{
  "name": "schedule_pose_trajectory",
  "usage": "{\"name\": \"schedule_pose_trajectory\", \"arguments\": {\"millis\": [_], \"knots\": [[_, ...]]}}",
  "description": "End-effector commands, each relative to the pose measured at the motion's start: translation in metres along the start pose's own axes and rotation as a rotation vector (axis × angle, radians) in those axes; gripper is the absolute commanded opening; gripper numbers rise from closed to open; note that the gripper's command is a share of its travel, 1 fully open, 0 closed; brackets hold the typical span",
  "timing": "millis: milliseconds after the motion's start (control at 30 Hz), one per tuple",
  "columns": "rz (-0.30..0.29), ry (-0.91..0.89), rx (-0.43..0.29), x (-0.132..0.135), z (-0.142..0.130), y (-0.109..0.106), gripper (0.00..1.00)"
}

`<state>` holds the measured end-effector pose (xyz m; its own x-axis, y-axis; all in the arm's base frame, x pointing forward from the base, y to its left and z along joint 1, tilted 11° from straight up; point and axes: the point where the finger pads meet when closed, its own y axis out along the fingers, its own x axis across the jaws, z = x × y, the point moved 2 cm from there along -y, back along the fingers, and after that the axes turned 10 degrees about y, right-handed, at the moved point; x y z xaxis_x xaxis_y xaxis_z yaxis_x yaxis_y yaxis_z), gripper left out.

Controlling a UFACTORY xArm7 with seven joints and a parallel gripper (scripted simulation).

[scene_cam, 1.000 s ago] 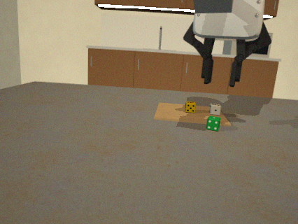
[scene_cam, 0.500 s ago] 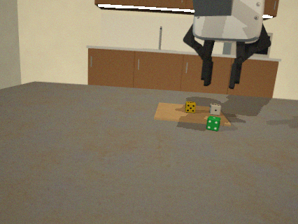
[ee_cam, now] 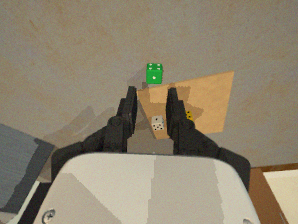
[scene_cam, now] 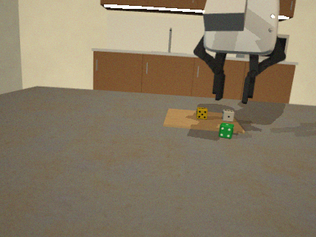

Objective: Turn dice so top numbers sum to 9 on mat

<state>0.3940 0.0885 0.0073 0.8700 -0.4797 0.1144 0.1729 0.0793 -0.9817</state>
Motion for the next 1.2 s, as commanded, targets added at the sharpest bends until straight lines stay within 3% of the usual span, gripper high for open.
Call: {"name": "schedule_pose_trajectory", "arguments": {"millis": [0,400,1167], "knots": [[-0.004,0.000,0.007,0.001,0.001,0.006,0.36],[-0.004,0.000,0.007,0.001,0.001,0.024,0.36],[-0.004,0.000,0.007,0.001,0.001,0.032,0.36]]}}
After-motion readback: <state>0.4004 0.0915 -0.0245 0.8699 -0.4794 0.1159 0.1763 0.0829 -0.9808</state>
